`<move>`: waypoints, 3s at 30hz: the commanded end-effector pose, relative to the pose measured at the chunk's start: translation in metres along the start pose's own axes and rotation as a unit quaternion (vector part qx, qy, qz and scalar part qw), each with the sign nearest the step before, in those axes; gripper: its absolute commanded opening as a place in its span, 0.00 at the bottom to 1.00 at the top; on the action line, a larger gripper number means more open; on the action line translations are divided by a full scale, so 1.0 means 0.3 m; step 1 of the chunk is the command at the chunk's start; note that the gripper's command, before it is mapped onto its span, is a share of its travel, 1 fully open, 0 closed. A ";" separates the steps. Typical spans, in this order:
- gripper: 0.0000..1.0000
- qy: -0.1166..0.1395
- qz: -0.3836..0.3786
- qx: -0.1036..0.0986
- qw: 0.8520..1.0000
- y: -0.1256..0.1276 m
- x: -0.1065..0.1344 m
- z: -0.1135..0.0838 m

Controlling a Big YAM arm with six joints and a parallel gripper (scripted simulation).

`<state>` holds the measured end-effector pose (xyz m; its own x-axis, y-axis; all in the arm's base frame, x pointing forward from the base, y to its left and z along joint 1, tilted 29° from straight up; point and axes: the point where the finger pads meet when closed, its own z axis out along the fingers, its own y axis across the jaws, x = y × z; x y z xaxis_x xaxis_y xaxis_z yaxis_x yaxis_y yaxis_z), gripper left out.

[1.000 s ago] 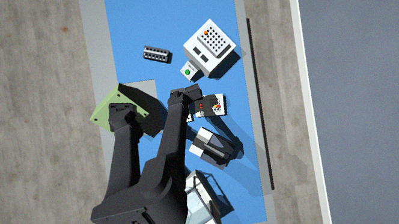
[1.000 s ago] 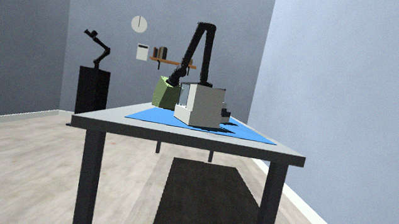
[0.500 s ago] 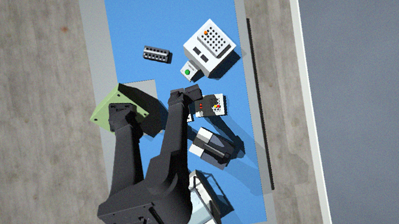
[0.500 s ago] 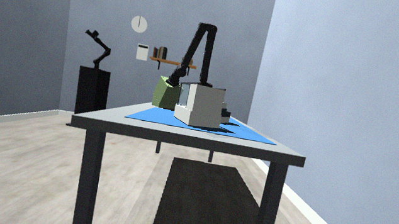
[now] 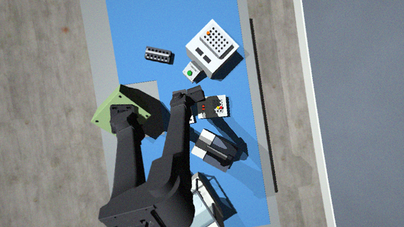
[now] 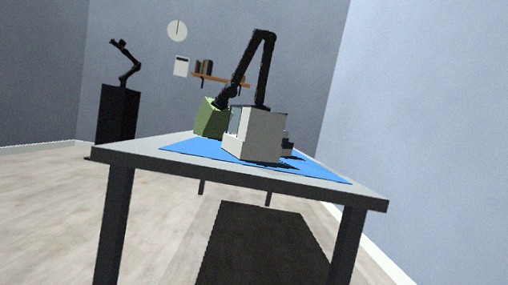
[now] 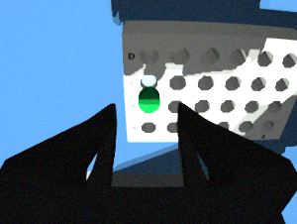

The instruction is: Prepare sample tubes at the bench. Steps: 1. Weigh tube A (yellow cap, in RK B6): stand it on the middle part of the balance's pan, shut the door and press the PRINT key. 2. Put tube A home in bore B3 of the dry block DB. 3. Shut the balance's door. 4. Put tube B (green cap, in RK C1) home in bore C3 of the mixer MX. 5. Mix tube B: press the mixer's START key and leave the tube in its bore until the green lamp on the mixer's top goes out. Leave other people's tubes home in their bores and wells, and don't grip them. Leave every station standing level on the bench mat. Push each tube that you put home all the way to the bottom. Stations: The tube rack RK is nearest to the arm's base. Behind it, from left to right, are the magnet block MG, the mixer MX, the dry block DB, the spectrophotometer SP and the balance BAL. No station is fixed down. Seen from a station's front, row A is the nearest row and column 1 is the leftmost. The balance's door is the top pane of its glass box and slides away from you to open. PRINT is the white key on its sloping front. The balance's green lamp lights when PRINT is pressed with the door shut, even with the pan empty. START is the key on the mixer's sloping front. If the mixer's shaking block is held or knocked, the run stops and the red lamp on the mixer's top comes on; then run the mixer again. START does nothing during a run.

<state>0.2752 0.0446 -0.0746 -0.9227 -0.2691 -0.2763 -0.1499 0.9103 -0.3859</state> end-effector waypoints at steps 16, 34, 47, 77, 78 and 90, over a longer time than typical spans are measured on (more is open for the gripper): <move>0.36 -0.001 -0.003 0.000 1.000 -0.008 0.001 0.020; 0.36 -0.003 -0.002 0.000 1.000 -0.007 -0.007 0.047; 0.36 -0.005 -0.001 0.000 1.000 -0.007 -0.014 0.065; 0.36 -0.013 0.002 -0.001 1.000 -0.009 -0.035 0.068; 0.36 -0.013 0.002 -0.001 1.000 -0.009 -0.035 0.068; 0.36 -0.013 0.002 -0.001 1.000 -0.009 -0.035 0.068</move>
<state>0.2810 0.0377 -0.0925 -0.9212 -0.2754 -0.2747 -0.1561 0.9086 -0.3874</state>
